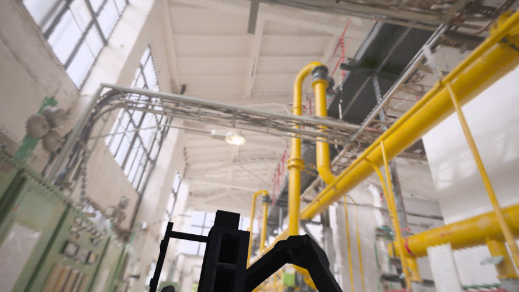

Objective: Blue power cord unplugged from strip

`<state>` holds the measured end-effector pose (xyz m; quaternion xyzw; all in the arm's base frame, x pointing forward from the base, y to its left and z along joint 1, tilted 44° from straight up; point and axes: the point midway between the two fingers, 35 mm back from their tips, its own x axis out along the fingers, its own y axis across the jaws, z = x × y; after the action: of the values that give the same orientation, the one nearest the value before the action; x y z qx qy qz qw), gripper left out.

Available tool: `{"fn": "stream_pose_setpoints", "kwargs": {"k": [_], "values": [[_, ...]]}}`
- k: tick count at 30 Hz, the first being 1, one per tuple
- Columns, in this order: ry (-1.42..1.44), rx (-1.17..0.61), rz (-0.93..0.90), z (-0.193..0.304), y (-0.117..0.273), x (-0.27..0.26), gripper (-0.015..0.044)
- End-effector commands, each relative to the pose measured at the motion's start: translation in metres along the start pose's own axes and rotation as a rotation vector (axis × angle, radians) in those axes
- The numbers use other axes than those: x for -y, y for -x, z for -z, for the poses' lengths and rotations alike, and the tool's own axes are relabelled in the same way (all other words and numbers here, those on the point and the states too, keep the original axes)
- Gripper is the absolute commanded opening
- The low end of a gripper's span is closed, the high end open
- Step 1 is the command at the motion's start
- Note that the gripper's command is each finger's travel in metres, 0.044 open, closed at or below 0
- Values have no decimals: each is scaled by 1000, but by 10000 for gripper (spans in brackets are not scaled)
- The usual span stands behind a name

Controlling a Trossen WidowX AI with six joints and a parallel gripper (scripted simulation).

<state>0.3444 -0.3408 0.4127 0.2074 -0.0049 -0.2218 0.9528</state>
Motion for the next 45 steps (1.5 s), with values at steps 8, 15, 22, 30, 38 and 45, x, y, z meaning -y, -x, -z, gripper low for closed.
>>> {"fn": "stream_pose_setpoints", "kwargs": {"k": [8,15,22,30,38,45], "values": [[109,-232,-135,103,-41,-97,160],[220,-371,-227,169,-43,-158,160],[359,-504,-330,236,-27,-217,160],[540,-661,-448,316,9,-273,160],[748,-822,-558,393,63,-312,160],[1075,-883,-705,460,102,-328,160]]}}
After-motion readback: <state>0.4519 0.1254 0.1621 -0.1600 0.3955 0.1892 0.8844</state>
